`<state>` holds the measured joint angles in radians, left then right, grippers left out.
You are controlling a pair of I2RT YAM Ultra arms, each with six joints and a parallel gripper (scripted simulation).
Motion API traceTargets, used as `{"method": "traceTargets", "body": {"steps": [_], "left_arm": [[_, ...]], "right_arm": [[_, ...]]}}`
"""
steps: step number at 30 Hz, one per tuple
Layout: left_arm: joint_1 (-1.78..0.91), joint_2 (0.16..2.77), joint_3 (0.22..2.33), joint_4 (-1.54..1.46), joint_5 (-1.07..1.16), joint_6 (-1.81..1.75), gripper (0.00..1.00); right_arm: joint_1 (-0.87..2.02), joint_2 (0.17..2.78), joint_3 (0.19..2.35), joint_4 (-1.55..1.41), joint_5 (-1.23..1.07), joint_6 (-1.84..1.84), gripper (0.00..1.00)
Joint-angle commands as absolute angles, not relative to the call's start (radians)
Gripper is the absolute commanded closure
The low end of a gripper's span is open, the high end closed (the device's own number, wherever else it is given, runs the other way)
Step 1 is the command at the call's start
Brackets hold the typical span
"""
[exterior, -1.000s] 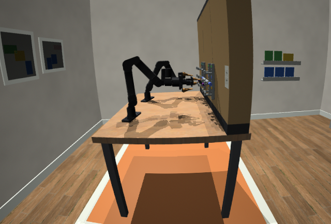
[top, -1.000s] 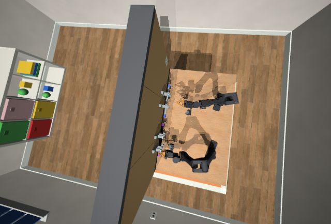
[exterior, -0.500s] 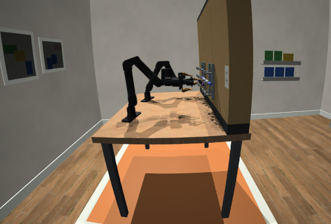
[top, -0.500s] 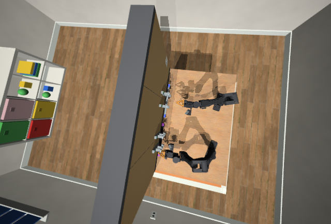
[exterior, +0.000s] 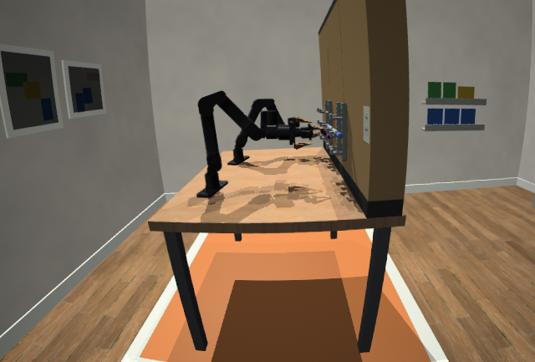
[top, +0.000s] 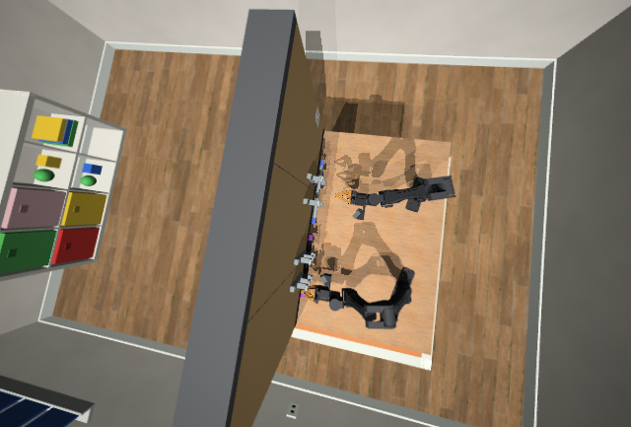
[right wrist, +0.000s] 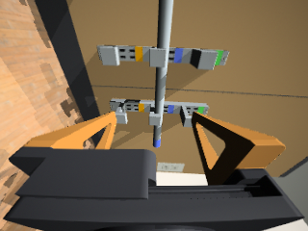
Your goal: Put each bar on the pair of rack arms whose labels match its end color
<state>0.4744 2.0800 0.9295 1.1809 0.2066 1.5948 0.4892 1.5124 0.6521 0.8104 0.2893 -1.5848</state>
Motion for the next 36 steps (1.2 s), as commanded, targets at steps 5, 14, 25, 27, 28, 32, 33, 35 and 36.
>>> {"method": "traceTargets", "body": {"steps": [5,14,25,27,28,32,33,35,36], "left_arm": [[0.466,2.094,0.915,1.179,0.202,1.571,1.0],[0.466,2.099,0.914,1.185,0.202,1.571,1.0],[0.466,2.104,0.913,1.191,0.202,1.571,0.97],[0.466,2.104,0.913,1.191,0.202,1.571,0.93],[0.466,2.104,0.913,1.191,0.202,1.571,0.9],[0.466,2.104,0.913,1.191,0.202,1.571,0.82],[0.466,2.104,0.913,1.191,0.202,1.571,0.79],[0.466,2.104,0.913,1.191,0.202,1.571,0.75],[0.466,2.104,0.913,1.191,0.202,1.571,0.73]], "right_arm": [[0.479,1.477,0.646,0.831,0.285,-1.572,0.0],[0.479,1.477,0.646,0.831,0.285,-1.572,0.0],[0.479,1.477,0.646,0.831,0.285,-1.572,0.0],[0.479,1.477,0.646,0.831,0.285,-1.572,0.0],[0.479,1.477,0.646,0.831,0.285,-1.572,0.0],[0.479,1.477,0.646,0.831,0.285,-1.572,0.0],[0.479,1.477,0.646,0.831,0.285,-1.572,0.0],[0.479,1.477,0.646,0.831,0.285,-1.572,0.0],[0.479,1.477,0.646,0.831,0.285,-1.572,0.0]]}}
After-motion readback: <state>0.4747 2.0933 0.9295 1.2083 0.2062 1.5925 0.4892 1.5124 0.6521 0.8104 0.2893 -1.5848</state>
